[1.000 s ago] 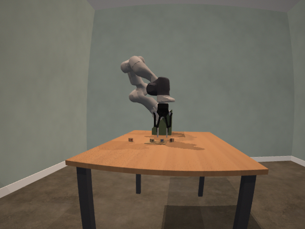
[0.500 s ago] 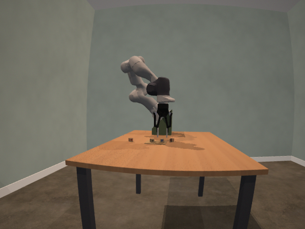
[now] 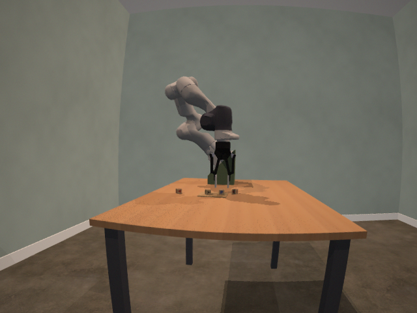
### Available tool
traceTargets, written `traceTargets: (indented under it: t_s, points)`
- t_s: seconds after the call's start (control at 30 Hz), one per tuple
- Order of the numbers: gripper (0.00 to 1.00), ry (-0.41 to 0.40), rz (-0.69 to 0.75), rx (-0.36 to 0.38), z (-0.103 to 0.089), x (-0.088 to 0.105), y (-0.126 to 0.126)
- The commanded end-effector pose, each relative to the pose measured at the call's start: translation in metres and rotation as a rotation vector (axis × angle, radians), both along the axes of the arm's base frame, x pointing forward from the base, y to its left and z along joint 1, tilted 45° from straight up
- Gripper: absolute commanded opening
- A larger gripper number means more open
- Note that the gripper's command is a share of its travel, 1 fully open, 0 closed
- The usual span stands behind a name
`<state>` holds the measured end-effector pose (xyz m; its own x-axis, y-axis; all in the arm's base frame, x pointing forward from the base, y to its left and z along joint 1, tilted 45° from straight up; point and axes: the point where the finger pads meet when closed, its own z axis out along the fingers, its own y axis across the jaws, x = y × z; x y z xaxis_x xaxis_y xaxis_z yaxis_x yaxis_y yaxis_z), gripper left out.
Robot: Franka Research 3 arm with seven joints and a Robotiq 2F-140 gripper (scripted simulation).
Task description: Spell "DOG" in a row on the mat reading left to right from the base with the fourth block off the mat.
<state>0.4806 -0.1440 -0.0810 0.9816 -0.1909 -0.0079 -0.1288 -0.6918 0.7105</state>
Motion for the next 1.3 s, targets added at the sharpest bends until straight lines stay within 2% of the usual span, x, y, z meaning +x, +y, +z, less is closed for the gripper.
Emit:
traceTargets:
  t_s: [0.0,0.73,1.27]
  points:
    - [0.37,-0.006,-0.002,0.001,0.000,0.001,0.001]
    - [0.37,-0.006,-0.002,0.001,-0.001,0.001,0.000]
    - [0.37,-0.006,-0.002,0.001,-0.017,-0.003,-0.016]
